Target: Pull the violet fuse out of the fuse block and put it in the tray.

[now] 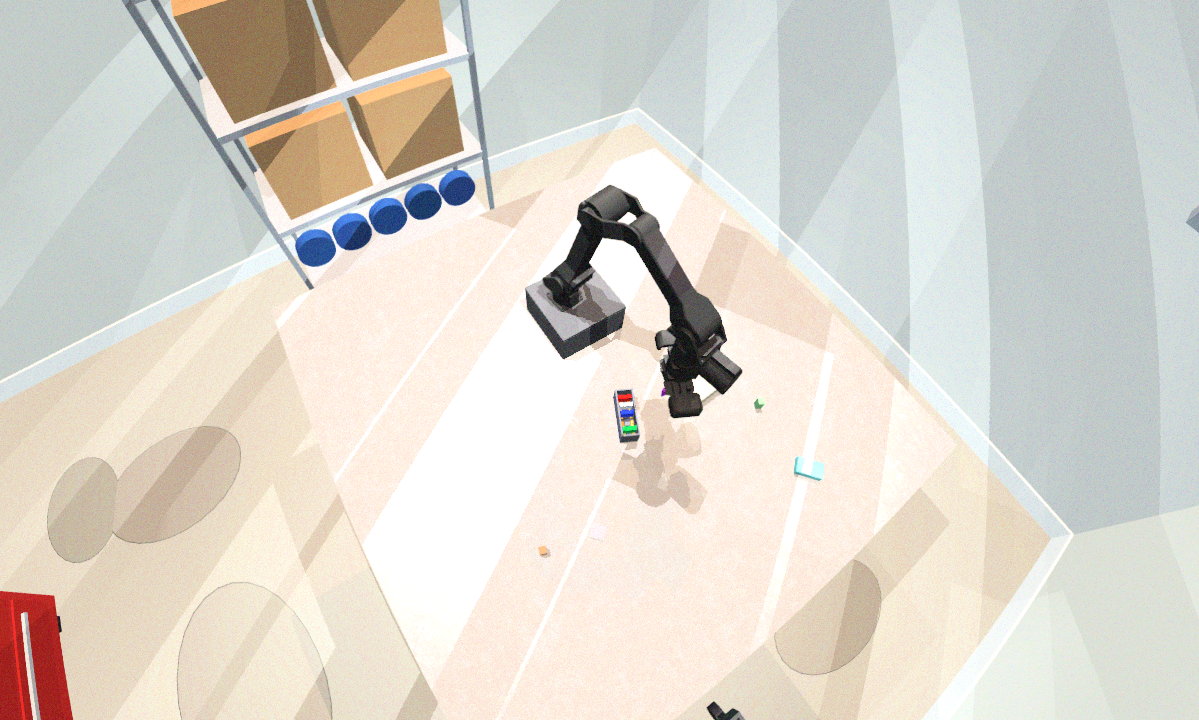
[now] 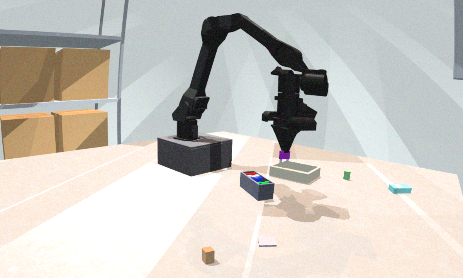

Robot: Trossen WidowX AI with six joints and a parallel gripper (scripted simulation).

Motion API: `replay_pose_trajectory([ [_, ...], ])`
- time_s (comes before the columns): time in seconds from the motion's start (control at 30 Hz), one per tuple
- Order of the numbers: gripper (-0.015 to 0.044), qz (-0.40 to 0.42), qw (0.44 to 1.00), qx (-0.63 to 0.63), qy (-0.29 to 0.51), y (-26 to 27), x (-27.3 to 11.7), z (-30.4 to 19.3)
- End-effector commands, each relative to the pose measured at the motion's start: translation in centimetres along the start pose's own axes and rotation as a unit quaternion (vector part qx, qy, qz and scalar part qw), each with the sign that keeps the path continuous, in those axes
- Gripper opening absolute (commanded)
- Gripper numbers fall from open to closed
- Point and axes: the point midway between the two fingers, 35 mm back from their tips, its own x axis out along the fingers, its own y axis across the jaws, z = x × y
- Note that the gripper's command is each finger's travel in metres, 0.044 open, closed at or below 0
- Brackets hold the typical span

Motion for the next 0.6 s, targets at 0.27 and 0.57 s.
replay_pose_trajectory([
  [0.27, 0.0, -0.001, 1.0, 0.001, 0.0, 4.0, 0.0, 5.8],
  [0.57, 0.0, 0.0, 1.0, 0.001, -0.002, 7.6, 0.0, 9.3],
])
